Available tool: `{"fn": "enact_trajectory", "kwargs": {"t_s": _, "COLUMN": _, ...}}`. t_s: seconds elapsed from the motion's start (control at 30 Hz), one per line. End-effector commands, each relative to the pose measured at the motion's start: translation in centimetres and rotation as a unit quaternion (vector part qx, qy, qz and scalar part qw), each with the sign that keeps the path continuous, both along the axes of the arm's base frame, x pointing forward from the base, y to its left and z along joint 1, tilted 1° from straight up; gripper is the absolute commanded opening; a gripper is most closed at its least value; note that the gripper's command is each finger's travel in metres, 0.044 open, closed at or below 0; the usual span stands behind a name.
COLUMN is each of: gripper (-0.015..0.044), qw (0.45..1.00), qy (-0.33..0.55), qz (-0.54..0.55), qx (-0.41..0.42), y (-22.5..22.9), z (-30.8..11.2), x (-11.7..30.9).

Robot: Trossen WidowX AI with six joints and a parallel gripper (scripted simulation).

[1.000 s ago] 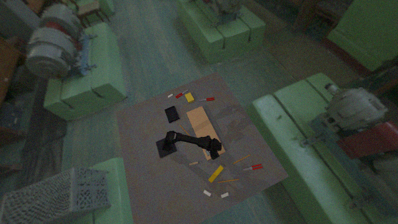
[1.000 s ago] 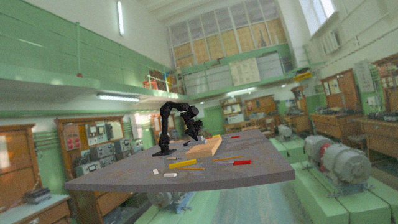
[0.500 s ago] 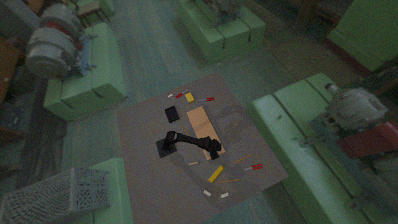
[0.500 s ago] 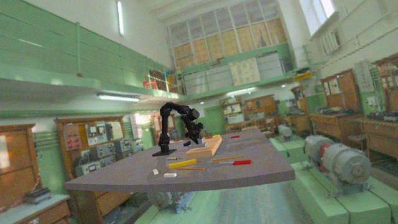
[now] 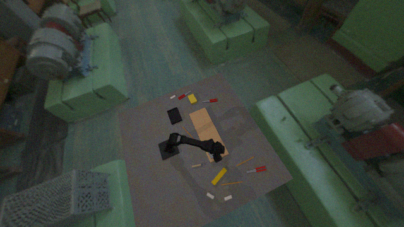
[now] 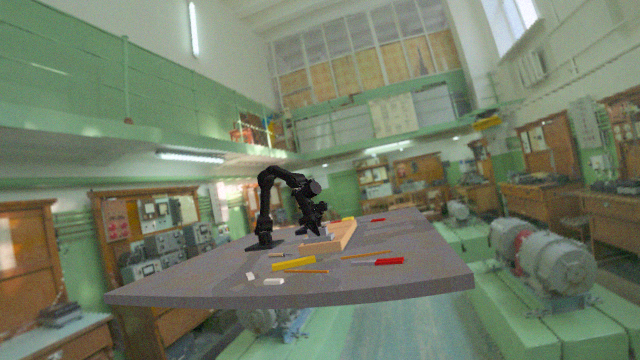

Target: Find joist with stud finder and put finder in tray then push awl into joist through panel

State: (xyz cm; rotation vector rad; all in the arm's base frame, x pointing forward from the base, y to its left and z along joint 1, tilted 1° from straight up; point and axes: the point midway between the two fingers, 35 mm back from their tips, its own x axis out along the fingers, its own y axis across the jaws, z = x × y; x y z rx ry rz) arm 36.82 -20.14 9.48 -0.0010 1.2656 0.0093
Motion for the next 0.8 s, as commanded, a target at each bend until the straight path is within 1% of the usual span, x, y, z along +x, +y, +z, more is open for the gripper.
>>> {"fn": "enact_trajectory", "kwargs": {"t_s": 0.0, "gripper": 0.0, "qw": 1.0, "qy": -0.004, "qz": 0.001, "qx": 0.0, "y": 0.1, "z": -0.2, "x": 0.1}}
{"fn": "enact_trajectory", "kwargs": {"t_s": 0.77, "gripper": 0.0, "qw": 1.0, "qy": -0.004, "qz": 0.001, "qx": 0.002, "y": 3.5, "z": -0.2, "x": 0.1}}
